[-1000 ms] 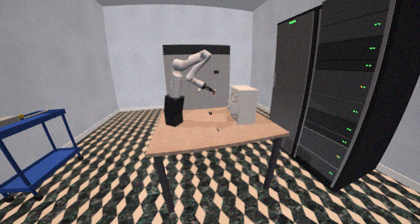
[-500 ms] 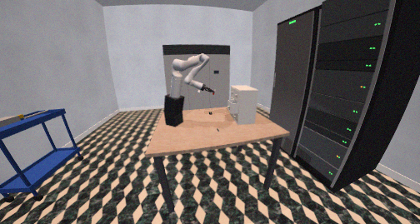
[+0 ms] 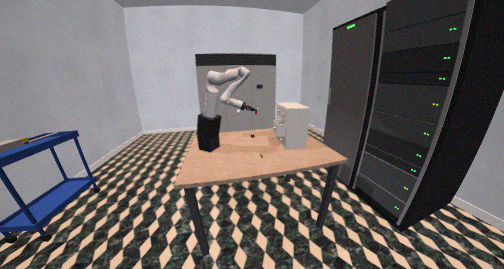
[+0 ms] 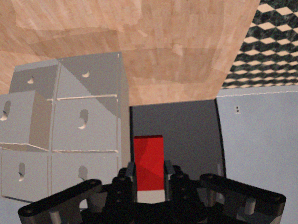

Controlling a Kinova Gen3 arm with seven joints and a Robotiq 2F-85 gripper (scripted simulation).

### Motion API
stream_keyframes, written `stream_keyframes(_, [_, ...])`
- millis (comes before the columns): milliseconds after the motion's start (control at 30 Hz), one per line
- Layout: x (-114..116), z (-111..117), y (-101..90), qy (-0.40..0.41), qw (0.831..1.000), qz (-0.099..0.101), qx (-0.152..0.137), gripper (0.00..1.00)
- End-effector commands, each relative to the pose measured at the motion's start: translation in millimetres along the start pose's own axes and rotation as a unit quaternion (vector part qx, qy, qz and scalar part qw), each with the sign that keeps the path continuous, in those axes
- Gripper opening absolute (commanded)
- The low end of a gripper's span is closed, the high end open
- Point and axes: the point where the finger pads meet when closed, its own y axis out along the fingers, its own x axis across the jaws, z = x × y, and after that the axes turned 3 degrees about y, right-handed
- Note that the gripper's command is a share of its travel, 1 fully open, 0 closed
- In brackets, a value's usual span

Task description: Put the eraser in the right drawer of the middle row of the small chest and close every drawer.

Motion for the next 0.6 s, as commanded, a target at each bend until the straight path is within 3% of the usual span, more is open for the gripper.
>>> stream_keyframes(0, [0.3,1.9,-0.9,-0.002,1.0,-0.001,-0.002,0.19])
stream_keyframes(567, [0.3,2.0,-1.0,-0.002,1.0,-0.002,-0.009,0.19])
